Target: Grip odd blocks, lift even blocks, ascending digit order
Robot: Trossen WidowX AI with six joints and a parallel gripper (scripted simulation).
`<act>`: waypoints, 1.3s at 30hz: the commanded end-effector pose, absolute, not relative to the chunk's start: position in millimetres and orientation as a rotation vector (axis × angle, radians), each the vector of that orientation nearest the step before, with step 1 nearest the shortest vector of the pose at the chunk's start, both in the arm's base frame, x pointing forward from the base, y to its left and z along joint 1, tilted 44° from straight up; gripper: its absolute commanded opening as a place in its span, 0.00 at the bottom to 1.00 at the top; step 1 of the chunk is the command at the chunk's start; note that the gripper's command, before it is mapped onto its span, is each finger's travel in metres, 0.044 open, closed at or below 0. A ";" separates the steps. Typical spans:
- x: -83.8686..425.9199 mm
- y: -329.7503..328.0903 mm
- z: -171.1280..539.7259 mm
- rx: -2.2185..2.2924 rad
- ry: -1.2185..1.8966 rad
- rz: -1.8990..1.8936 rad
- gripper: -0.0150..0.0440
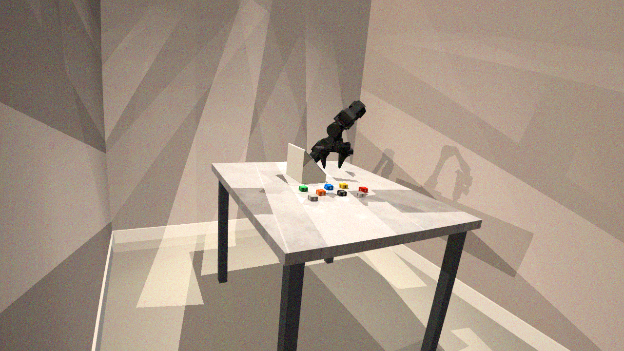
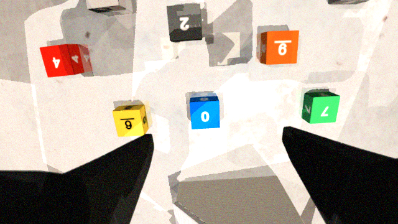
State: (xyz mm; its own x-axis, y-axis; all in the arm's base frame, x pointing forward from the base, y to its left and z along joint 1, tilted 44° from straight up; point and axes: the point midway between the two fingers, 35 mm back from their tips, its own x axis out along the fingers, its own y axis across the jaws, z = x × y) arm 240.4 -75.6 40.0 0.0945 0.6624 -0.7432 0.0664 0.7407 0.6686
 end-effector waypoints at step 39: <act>242.0 -3.1 -27.2 0.657 1.440 0.514 0.62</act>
State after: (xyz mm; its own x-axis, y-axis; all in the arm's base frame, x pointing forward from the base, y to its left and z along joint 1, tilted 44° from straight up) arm 241.9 -4.3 -26.9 0.0767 0.6760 -0.7329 0.0619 0.7304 0.6802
